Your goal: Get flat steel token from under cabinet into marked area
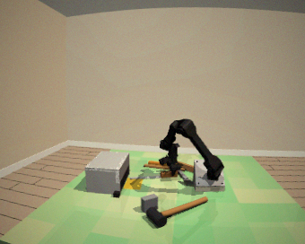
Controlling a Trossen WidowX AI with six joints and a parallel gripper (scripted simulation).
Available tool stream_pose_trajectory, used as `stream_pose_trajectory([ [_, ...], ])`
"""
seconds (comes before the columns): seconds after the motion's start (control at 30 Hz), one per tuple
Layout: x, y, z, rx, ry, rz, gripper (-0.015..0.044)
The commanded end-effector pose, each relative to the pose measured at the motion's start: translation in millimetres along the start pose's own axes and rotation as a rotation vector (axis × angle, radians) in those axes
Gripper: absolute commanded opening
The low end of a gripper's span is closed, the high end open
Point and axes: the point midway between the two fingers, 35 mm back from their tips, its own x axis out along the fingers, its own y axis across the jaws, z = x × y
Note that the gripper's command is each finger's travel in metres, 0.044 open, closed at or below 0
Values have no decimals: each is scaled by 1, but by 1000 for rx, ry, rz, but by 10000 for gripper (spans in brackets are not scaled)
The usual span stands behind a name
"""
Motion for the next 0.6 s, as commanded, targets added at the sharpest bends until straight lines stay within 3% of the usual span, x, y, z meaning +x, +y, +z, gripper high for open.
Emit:
stream_pose_trajectory([
  [0.0,0,0,0,0,0,0,0],
  [0.57,-3,-15,-9,-9,-1,2,0],
])
